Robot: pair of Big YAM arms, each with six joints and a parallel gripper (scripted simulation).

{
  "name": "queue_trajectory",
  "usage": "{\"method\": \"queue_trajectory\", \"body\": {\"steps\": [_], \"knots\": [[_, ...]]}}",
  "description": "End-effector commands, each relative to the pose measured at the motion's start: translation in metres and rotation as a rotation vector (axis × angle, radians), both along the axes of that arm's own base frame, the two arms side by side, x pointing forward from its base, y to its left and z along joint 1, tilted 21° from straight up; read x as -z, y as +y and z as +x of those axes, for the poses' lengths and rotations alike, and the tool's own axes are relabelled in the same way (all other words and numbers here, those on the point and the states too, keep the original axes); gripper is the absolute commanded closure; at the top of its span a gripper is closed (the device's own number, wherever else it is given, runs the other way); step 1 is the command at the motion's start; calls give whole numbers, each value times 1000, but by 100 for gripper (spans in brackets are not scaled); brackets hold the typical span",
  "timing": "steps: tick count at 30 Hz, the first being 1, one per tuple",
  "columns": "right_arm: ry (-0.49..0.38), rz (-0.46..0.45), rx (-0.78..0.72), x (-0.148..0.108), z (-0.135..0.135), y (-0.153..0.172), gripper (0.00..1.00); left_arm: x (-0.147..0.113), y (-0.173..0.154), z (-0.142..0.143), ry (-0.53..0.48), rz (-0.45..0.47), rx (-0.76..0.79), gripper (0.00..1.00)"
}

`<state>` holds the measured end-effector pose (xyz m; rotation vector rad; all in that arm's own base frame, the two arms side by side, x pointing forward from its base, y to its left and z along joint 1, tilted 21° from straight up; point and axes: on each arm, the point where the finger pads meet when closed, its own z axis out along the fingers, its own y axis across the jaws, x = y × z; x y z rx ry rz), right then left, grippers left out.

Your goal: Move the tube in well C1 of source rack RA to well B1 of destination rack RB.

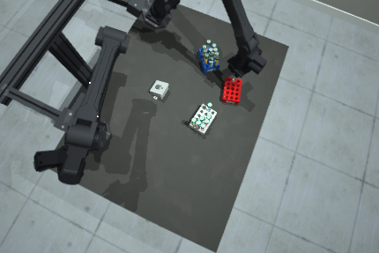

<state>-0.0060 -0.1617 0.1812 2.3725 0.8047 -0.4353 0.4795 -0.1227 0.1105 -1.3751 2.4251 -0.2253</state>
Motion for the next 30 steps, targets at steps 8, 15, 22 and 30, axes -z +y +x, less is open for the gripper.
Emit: {"method": "queue_trajectory", "body": {"steps": [8, 15, 22, 30], "knots": [[-8, -33, 0, -16, 1, -2, 70, 9, 5, 10, 6, 1, -5, 70], [-8, -33, 0, -16, 1, -2, 70, 19, 7, 5, 17, 5, -4, 70], [-8, -33, 0, -16, 1, -2, 70, 22, 7, 4, 21, 6, -4, 70], [-8, -33, 0, -16, 1, -2, 70, 12, 5, 11, 9, 2, -5, 70]]}}
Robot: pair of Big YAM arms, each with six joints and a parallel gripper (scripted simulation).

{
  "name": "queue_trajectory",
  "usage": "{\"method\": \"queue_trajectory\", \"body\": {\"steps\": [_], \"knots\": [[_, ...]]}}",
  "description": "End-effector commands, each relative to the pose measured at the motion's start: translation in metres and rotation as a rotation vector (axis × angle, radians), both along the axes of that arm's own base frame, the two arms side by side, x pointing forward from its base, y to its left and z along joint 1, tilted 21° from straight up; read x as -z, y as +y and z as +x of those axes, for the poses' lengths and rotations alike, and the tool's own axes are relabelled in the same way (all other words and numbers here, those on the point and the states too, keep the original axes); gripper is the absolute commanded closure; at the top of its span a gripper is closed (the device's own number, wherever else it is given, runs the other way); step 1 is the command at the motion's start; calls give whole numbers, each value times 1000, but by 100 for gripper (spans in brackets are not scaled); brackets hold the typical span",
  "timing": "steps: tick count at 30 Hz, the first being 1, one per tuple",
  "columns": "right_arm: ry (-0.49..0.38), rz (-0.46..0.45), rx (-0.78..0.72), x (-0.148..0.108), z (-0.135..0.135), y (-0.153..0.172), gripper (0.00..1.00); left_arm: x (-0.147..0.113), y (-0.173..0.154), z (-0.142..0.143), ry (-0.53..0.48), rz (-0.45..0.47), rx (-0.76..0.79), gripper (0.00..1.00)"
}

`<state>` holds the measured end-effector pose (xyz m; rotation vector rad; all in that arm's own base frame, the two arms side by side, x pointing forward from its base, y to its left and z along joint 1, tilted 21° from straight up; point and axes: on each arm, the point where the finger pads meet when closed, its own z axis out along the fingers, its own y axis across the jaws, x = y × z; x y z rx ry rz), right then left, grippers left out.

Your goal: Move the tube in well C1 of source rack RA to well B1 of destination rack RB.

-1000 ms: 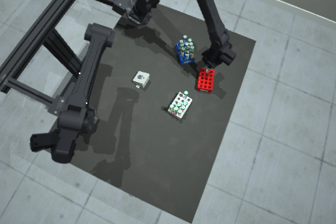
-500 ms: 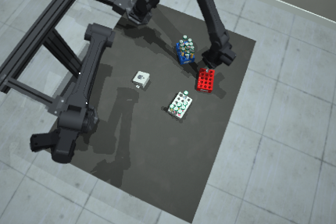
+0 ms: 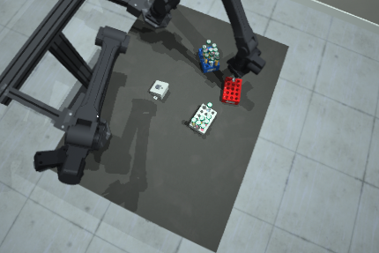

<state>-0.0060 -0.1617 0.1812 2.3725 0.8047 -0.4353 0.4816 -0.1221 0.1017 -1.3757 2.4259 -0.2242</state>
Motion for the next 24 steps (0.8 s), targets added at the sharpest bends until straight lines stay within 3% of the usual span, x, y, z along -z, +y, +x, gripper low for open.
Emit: {"method": "queue_trajectory", "body": {"steps": [1, 2, 24], "knots": [[-8, -33, 0, -16, 1, -2, 70, 2, 4, 10, 8, 2, -6, 70], [-8, -33, 0, -16, 1, -2, 70, 2, 4, 10, 8, 2, -6, 100], [-8, -33, 0, -16, 1, -2, 70, 2, 4, 10, 8, 1, -6, 100]]}}
